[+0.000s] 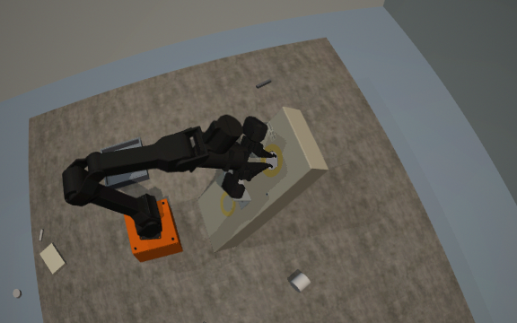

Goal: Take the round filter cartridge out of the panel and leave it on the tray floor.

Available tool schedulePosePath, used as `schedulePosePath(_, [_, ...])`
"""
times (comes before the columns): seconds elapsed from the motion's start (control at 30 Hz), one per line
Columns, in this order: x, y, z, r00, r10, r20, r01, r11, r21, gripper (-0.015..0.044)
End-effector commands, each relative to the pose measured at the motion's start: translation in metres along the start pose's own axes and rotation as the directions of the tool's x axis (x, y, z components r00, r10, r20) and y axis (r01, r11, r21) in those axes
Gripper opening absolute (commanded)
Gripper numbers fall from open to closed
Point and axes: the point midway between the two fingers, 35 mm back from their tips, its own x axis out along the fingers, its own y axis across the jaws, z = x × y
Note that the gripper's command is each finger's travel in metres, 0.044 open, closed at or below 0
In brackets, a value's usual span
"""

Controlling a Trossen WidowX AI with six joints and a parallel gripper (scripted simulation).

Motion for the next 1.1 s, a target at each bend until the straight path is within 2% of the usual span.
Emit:
schedulePosePath(0.0, [0.003,0.0,0.0,1.0,0.001,-0.002,-0.001,1.0,-0.004,0.0106])
schedulePosePath(1.07, [0.016,0.0,0.0,1.0,0.0,-0.003,0.0,1.0,-0.004,0.0106])
